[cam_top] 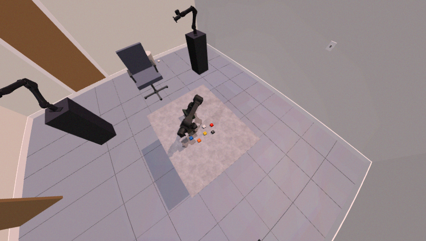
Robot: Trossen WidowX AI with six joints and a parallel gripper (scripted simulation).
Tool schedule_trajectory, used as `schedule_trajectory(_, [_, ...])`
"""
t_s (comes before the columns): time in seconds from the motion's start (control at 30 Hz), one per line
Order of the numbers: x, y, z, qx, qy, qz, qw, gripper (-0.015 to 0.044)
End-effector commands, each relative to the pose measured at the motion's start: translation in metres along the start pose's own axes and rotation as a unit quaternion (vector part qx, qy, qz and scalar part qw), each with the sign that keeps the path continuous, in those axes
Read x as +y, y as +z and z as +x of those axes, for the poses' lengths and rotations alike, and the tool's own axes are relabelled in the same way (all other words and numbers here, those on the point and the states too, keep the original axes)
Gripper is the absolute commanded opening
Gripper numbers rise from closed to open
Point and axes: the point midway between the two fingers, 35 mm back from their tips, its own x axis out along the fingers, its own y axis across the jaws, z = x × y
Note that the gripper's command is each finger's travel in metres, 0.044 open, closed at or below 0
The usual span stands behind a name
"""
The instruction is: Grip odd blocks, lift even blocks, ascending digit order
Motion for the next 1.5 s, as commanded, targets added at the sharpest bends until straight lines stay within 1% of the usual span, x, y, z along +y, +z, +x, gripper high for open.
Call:
schedule_trajectory(0.0, [0.001, -0.002, 0.003, 0.007, 0.003, -0.006, 1.000, 0.0400])
schedule_trajectory(0.47, [0.002, -0.003, 0.003, 0.007, 0.003, -0.006, 1.000, 0.0400])
schedule_trajectory(0.73, [0.067, -0.047, 0.002, 0.008, 0.005, -0.004, 1.000, 0.0400])
schedule_trajectory(1.47, [0.068, -0.048, 0.003, 0.008, 0.005, -0.004, 1.000, 0.0400])
